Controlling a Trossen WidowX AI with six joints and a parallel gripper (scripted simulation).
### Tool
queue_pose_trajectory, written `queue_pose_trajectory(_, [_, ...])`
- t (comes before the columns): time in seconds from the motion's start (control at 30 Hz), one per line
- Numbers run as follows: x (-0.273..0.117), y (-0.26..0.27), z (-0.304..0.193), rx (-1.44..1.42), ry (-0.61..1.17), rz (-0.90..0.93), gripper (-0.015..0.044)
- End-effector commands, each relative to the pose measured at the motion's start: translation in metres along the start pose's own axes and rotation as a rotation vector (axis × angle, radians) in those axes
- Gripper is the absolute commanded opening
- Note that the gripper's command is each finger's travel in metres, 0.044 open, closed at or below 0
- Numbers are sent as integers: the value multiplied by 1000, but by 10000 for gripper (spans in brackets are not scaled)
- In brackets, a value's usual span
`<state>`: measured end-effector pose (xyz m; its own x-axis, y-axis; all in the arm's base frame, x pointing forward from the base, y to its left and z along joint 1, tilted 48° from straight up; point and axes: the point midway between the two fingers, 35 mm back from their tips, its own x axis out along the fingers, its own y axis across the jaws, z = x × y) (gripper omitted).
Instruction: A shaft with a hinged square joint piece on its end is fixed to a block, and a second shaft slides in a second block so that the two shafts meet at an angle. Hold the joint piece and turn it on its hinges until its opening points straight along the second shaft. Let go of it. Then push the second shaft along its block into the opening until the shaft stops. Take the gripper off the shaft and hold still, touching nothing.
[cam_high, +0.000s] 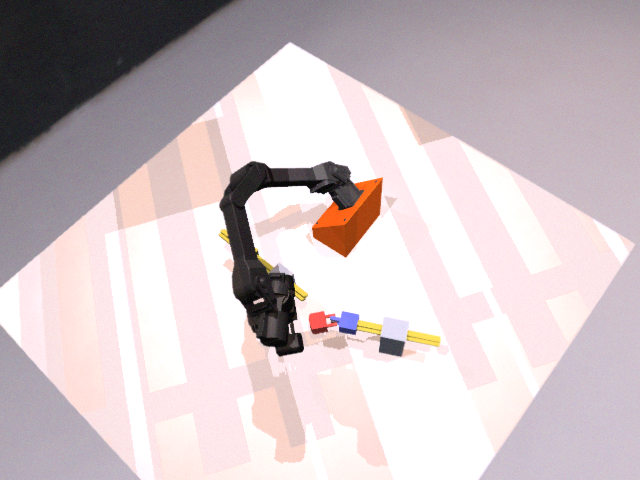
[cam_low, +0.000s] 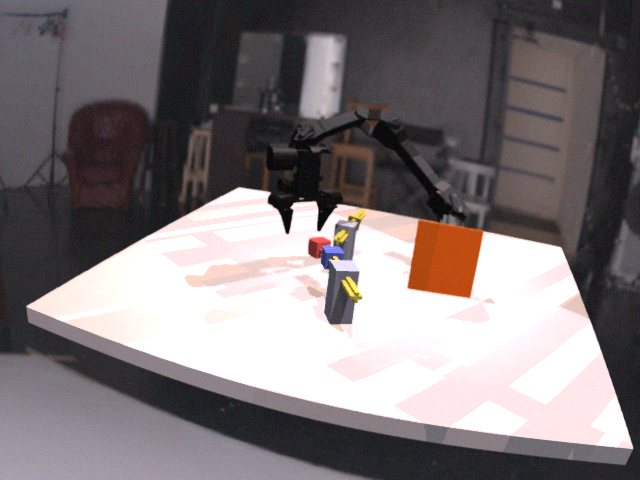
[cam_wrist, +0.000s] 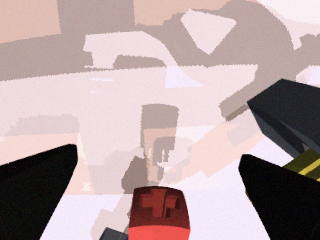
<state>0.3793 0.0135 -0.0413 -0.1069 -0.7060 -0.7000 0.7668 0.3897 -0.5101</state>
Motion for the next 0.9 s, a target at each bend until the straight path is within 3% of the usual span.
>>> queue_pose_trajectory(0.0, [19, -3, 1, -2, -1, -8, 440])
queue_pose_trajectory(0.17, [26, -3, -3, -2, -1, -8, 440])
queue_pose_trajectory(0.5, [29, -4, -68, -3, 1, -7, 440])
queue_pose_trajectory(0.87, [41, -4, -69, -3, 1, -7, 440])
